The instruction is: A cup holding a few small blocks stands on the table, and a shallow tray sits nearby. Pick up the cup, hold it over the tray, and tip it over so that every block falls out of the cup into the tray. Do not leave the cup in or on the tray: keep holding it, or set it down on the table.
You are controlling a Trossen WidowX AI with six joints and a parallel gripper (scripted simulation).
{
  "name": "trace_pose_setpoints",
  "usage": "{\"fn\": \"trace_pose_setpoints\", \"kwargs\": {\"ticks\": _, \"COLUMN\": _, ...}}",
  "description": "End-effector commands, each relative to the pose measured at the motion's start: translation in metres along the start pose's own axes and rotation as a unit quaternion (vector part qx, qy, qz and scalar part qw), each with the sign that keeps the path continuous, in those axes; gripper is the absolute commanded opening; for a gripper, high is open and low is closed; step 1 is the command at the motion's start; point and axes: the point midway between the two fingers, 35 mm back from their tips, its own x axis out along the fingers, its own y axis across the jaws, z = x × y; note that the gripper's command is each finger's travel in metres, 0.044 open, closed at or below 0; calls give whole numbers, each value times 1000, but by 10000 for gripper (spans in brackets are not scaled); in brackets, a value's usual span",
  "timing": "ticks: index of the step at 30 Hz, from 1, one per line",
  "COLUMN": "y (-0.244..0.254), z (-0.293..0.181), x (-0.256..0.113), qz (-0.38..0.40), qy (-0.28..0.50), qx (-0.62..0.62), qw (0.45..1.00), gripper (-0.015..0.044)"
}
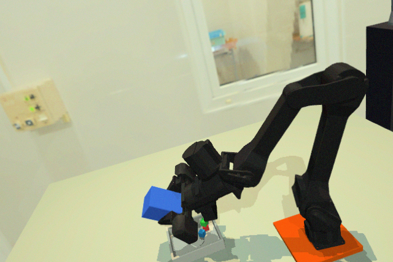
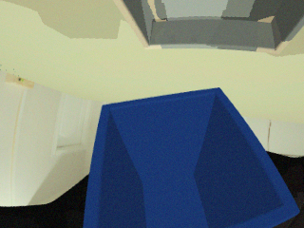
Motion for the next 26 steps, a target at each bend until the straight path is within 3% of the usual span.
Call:
{"fn": "trace_pose_setpoints", "kwargs": {"ticks": 1, "y": 1, "z": -2, "x": 1, "qz": 3, "qy": 2, "qx": 54, "qw": 999, "gripper": 0}}
{"fn": "trace_pose_setpoints", "kwargs": {"ticks": 7, "y": 1, "z": -2, "x": 2, "qz": 3, "qy": 2, "qx": 112, "qw": 994, "gripper": 0}}
{"fn": "trace_pose_setpoints", "kwargs": {"ticks": 26, "y": 1, "z": -2, "x": 2, "qz": 12, "qy": 46, "qx": 113, "qw": 992, "gripper": 0}}
